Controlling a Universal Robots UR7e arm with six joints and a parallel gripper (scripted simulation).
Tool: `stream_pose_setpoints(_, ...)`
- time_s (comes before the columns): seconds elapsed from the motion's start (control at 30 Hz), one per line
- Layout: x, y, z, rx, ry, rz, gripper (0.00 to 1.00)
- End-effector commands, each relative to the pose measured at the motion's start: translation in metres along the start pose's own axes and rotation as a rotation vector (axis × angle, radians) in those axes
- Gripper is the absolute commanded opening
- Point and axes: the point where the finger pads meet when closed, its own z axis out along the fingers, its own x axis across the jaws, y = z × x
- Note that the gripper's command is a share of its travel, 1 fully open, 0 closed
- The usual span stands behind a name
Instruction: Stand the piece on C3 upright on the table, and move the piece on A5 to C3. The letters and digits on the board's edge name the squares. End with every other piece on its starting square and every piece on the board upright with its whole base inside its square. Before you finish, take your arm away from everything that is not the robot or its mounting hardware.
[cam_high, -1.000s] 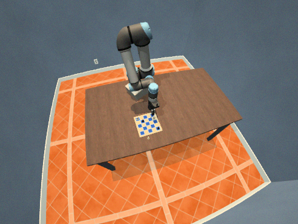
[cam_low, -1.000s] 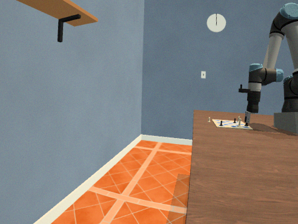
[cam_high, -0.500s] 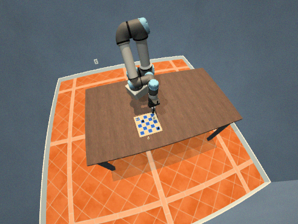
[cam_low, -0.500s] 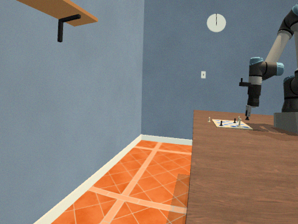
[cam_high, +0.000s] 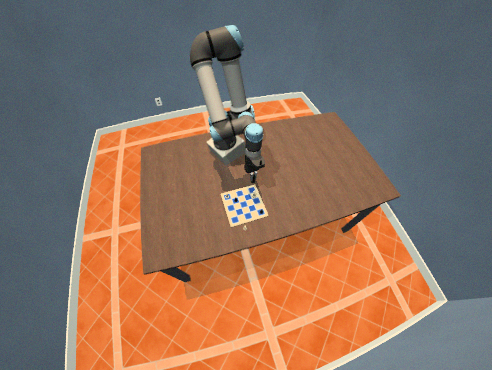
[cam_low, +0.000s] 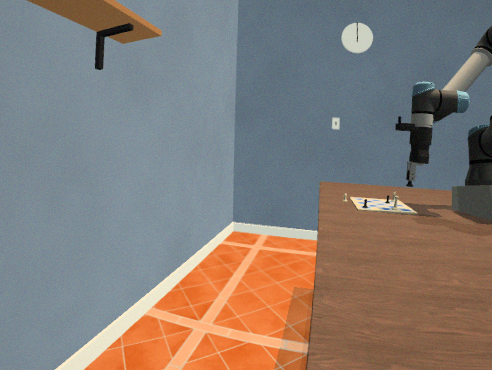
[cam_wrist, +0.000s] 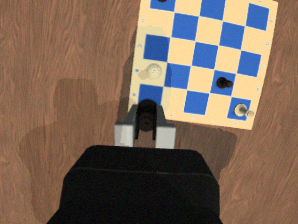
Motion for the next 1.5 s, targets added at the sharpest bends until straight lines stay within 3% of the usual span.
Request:
stream_pose_setpoints(0.0,0.000,0.000,-0.008,0.000,0.000,0.000,0.00)
stream_pose_setpoints(0.57,0.002,-0.002,-0.011,0.000,0.000,0.002,0.00)
stream_pose_setpoints(0.63,0.013,-0.014,-0.011,-0.001,-0.001,0.014,0.00)
stream_pose_setpoints(0.77,0.057,-0.053,-0.012,0.000,-0.001,0.057,0.00)
stream_pose_setpoints(0.87,0.082,-0.070,-0.011,0.000,0.000,0.079,0.00)
stream_pose_setpoints(1.47,0.085,-0.072,-0.009,0.000,0.000,0.081,0.00)
